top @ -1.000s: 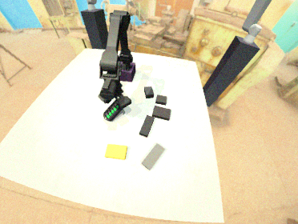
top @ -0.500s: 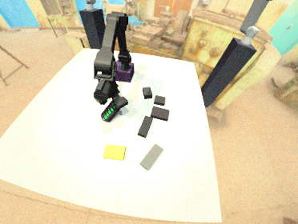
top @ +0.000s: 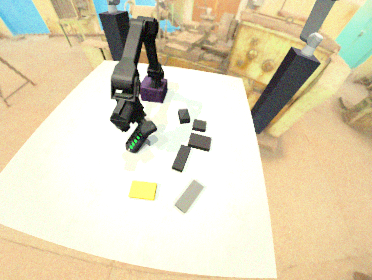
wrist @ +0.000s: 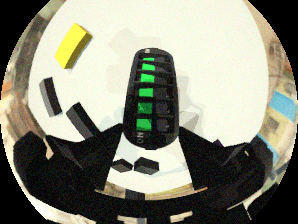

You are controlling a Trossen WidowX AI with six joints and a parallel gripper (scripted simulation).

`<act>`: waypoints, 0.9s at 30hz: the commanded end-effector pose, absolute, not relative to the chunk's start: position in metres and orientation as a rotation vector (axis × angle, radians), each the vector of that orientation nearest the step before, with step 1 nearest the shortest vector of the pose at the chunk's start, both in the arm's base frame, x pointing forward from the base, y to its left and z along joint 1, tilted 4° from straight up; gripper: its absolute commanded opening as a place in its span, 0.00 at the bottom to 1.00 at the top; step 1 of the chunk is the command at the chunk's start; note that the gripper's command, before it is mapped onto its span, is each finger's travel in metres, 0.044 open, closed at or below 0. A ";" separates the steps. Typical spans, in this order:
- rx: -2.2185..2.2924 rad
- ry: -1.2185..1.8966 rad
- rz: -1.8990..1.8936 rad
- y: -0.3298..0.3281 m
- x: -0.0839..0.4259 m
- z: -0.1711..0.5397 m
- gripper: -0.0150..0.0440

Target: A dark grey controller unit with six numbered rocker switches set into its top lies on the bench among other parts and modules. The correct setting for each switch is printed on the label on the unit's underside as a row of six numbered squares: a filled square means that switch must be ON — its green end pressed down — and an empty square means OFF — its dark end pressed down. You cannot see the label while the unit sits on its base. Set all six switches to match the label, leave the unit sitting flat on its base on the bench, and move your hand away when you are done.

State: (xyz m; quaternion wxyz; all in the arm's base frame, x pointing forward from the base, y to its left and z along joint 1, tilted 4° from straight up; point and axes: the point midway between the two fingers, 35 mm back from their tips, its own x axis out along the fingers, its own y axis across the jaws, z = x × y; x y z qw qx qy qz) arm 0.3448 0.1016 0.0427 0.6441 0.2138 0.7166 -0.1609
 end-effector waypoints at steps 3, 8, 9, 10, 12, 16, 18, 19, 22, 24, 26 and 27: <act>0.491 1.626 -0.363 0.097 0.354 0.045 0.83; 0.494 1.637 -0.361 0.095 0.357 0.047 0.83; 0.494 1.639 -0.360 0.094 0.358 0.047 0.83; 0.495 1.641 -0.360 0.094 0.359 0.047 0.83; 0.496 1.645 -0.359 0.093 0.360 0.048 0.83; 0.498 1.654 -0.357 0.091 0.363 0.049 0.83; 0.500 1.659 -0.356 0.090 0.364 0.050 0.83; 0.500 1.661 -0.356 0.090 0.365 0.050 0.83; 0.502 1.668 -0.354 0.089 0.367 0.051 0.83; 0.503 1.672 -0.354 0.088 0.368 0.052 0.83; 0.504 1.677 -0.353 0.087 0.369 0.052 0.83; 0.505 1.679 -0.352 0.086 0.370 0.053 0.83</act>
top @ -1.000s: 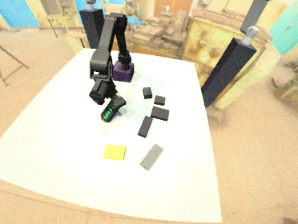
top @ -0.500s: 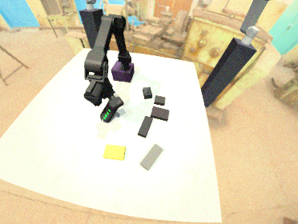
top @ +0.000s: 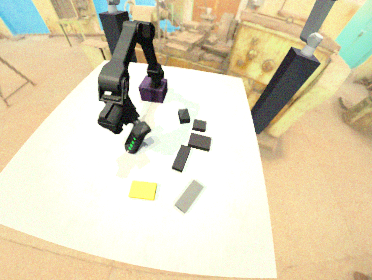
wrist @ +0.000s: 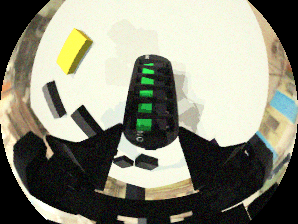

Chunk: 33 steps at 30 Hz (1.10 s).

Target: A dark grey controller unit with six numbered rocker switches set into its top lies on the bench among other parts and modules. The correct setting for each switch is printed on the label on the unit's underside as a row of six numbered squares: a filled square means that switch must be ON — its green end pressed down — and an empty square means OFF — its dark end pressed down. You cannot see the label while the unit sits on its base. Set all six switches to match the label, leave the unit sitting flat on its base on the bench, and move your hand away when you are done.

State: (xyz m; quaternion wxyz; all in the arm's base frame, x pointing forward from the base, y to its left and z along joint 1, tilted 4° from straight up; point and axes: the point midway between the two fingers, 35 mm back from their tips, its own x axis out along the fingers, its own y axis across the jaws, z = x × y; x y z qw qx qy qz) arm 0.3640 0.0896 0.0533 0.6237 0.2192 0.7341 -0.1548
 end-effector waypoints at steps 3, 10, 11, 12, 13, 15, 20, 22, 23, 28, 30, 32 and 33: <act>0.506 1.685 -0.351 0.085 0.372 0.053 0.83; 0.510 1.700 -0.348 0.082 0.377 0.055 0.83; 0.511 1.702 -0.347 0.082 0.378 0.055 0.83; 0.511 1.704 -0.347 0.081 0.379 0.056 0.83; 0.512 1.707 -0.346 0.081 0.379 0.056 0.83; 0.513 1.711 -0.346 0.080 0.381 0.056 0.83; 0.516 1.722 -0.343 0.078 0.384 0.057 0.83; 0.517 1.726 -0.342 0.077 0.386 0.058 0.83; 0.517 1.728 -0.342 0.076 0.386 0.058 0.83; 0.520 1.739 -0.340 0.074 0.390 0.059 0.83; 0.521 1.743 -0.339 0.073 0.391 0.059 0.83; 0.522 1.748 -0.338 0.072 0.393 0.059 0.83; 0.523 1.750 -0.337 0.072 0.394 0.060 0.83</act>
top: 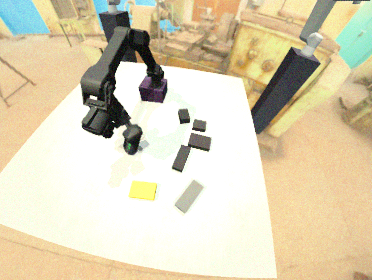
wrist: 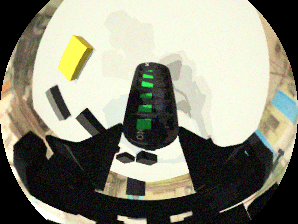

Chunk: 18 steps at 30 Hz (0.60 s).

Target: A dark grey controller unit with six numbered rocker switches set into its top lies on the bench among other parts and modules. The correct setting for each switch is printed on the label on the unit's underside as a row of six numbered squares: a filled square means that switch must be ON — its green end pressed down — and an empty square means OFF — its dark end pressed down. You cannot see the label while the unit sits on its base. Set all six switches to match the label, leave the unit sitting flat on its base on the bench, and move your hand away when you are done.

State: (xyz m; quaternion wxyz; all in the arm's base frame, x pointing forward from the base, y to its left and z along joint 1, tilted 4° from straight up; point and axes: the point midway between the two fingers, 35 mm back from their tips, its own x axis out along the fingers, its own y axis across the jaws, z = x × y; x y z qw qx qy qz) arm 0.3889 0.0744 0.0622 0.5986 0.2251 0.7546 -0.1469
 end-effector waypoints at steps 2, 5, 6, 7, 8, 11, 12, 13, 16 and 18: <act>0.524 1.754 -0.336 0.071 0.395 0.060 0.83; 0.525 1.760 -0.335 0.069 0.397 0.060 0.83; 0.526 1.763 -0.335 0.069 0.398 0.060 0.83; 0.527 1.765 -0.334 0.068 0.399 0.061 0.83; 0.527 1.767 -0.334 0.068 0.400 0.061 0.83; 0.529 1.773 -0.332 0.067 0.402 0.061 0.83; 0.529 1.775 -0.332 0.066 0.402 0.061 0.83; 0.530 1.777 -0.331 0.066 0.403 0.061 0.83; 0.531 1.784 -0.330 0.064 0.405 0.062 0.83; 0.532 1.788 -0.329 0.063 0.407 0.062 0.83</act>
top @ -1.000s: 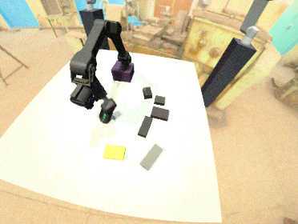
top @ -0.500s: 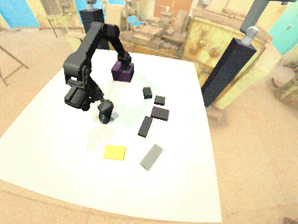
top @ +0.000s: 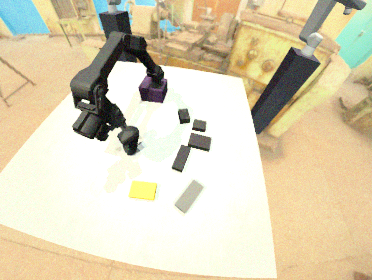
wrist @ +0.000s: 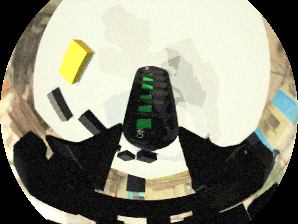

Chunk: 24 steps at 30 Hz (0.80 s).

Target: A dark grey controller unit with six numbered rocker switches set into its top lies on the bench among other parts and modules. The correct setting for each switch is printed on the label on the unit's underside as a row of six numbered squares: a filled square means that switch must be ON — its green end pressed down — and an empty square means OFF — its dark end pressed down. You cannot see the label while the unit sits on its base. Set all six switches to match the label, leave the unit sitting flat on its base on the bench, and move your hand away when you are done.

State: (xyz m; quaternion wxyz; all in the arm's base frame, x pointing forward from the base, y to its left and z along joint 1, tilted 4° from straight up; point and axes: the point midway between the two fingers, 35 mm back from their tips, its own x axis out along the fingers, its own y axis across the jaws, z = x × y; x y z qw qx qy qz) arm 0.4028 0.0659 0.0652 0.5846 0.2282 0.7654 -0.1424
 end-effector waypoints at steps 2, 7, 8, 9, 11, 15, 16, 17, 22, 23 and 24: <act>0.533 1.792 -0.328 0.063 0.408 0.062 0.83; 0.535 1.798 -0.327 0.060 0.412 0.062 0.83; 0.534 1.796 -0.327 0.060 0.413 0.063 0.83; 0.534 1.794 -0.328 0.059 0.413 0.063 0.83; 0.533 1.790 -0.329 0.059 0.415 0.063 0.83; 0.531 1.781 -0.330 0.057 0.417 0.063 0.83; 0.530 1.779 -0.331 0.057 0.418 0.063 0.83; 0.529 1.777 -0.331 0.056 0.418 0.063 0.83; 0.527 1.766 -0.334 0.054 0.422 0.064 0.83; 0.526 1.764 -0.334 0.054 0.422 0.064 0.83; 0.526 1.762 -0.335 0.054 0.423 0.064 0.83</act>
